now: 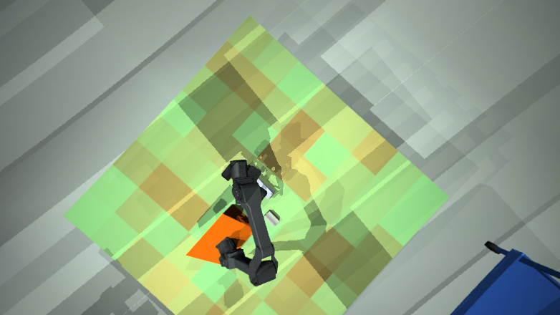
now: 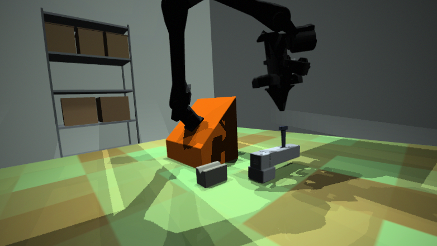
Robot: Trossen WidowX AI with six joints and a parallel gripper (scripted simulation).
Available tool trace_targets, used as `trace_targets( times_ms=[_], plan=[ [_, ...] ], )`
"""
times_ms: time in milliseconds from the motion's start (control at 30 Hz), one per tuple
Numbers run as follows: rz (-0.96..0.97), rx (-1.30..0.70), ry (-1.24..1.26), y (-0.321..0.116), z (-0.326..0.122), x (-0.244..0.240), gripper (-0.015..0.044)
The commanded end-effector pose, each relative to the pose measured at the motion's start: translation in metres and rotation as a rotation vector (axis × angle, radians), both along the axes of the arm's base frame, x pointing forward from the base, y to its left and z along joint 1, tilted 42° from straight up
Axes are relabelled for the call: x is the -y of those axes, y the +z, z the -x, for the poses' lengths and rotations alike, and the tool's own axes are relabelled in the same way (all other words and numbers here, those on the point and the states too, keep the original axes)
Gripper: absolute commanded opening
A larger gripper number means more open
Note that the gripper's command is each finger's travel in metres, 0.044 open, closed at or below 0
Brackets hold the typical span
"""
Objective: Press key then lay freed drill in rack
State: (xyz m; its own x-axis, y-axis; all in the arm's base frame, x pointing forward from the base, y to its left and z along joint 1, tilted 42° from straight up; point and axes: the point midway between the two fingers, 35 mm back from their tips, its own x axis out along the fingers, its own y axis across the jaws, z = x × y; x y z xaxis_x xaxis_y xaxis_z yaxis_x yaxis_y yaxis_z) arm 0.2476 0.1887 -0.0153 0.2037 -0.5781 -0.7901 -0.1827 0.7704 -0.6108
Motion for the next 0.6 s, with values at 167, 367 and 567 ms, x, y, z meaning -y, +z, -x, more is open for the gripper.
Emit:
trace_targets(
  times_ms=[167, 367, 567],
  plan=[
    [0.056, 0.012, -0.109, -0.019, -0.011, 0.024, 0.0000],
    [0.057, 0.031, -0.120, -0.026, -0.015, 0.027, 0.0000],
    [0.058, 0.032, -0.121, -0.030, -0.018, 0.031, 0.0000]
  ],
)
